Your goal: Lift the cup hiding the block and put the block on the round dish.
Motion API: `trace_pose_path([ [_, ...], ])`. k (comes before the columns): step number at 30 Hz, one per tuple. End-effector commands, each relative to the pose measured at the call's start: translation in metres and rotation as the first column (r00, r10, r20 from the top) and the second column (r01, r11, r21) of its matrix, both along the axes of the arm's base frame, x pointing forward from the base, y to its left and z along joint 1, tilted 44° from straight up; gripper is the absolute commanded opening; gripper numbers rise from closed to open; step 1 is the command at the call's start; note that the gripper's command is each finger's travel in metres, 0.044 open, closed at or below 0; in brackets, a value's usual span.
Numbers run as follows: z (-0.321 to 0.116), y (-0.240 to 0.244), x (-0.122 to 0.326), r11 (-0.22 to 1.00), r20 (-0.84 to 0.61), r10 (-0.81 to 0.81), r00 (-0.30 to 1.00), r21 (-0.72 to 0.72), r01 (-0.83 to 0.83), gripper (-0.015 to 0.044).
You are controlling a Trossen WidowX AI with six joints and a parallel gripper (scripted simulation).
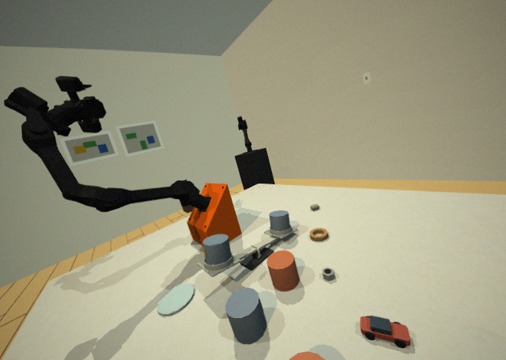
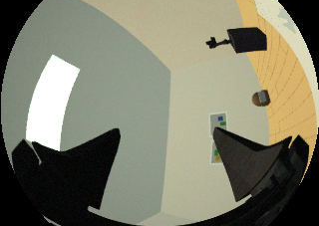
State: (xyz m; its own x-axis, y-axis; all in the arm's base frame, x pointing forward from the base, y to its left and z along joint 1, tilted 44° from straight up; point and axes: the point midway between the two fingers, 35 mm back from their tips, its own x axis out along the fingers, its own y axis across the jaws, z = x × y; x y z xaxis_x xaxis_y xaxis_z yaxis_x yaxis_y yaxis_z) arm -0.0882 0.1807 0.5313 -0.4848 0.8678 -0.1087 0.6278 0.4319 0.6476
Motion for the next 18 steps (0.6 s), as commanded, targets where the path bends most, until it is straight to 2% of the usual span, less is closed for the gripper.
trace_pose_path([
  [1,-0.028,0.029,0.009,0.995,0.094,-0.08,0.992,-0.056,0.085,0.044],
  [10,-0.082,0.07,0.04,0.956,0.301,-0.215,0.929,-0.13,0.264,0.044],
  [18,-0.133,0.094,0.074,0.899,0.49,-0.262,0.831,-0.19,0.395,0.044],
])
